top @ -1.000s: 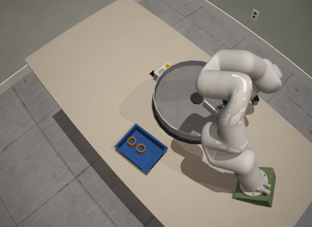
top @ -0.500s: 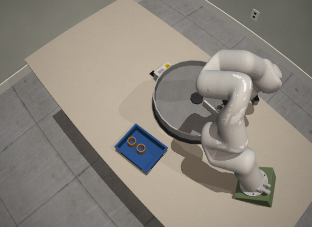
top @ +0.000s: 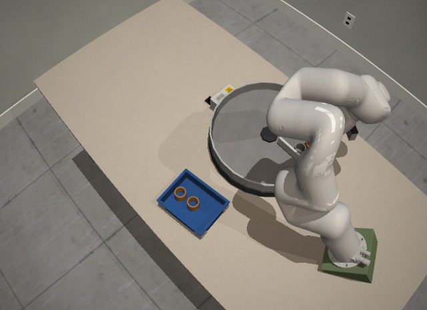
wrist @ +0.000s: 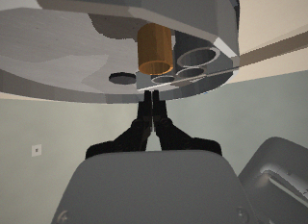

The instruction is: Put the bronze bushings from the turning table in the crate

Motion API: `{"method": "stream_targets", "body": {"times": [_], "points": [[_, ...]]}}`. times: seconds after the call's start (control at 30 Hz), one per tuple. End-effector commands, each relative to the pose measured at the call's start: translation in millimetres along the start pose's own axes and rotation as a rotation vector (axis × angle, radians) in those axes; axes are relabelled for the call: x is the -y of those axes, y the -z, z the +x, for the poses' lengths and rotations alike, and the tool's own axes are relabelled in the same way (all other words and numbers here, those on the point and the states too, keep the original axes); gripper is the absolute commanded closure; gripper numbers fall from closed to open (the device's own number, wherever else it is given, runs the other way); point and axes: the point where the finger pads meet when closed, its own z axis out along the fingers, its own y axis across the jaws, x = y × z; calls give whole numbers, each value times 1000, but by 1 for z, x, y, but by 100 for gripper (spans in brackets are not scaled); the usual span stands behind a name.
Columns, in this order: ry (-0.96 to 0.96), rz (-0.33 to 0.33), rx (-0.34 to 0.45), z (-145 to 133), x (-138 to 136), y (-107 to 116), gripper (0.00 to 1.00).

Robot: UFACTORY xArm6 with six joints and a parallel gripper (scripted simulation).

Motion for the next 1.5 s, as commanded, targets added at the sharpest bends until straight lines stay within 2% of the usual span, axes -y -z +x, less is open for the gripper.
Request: {"method": "stream_targets", "body": {"times": [0.0, 0.3, 0.77, 0.8, 1.47], "points": [[6, 4, -3, -14, 2, 17, 100], [6, 4, -3, -25, 2, 30, 100], [6, 4, -3, -25, 2, 30, 100], [6, 4, -3, -25, 2, 30, 89], [6, 4, -3, -25, 2, 30, 89]]}}
